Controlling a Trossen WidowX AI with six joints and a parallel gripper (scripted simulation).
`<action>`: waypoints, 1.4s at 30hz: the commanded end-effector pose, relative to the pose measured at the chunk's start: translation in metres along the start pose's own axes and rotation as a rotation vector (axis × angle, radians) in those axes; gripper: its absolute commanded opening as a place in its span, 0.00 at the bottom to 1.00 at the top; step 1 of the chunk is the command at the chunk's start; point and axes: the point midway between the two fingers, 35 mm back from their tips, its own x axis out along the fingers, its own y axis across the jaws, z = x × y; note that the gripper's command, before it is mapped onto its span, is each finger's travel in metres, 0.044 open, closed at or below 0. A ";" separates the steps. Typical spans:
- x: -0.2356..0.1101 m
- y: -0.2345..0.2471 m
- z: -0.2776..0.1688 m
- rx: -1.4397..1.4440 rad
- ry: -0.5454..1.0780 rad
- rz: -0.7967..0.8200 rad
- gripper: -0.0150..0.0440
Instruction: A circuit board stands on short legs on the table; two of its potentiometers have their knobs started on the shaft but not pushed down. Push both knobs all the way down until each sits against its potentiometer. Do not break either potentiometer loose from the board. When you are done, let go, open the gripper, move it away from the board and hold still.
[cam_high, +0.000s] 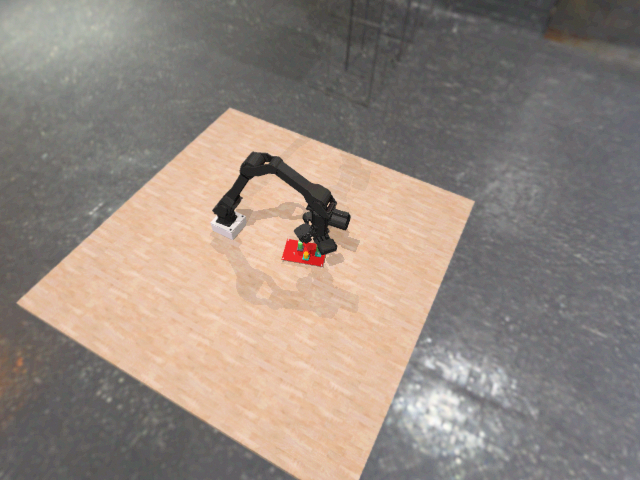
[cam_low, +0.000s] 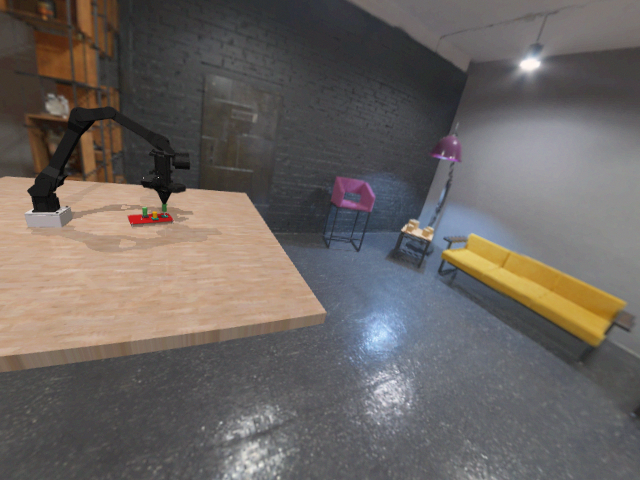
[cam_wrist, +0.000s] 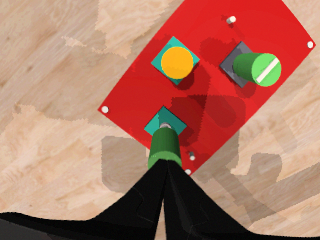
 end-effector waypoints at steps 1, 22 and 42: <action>0.011 0.001 -0.001 0.004 -0.006 0.000 0.25; 0.018 0.001 -0.001 0.004 -0.006 0.000 0.25; 0.029 0.001 -0.001 0.004 -0.006 0.000 0.25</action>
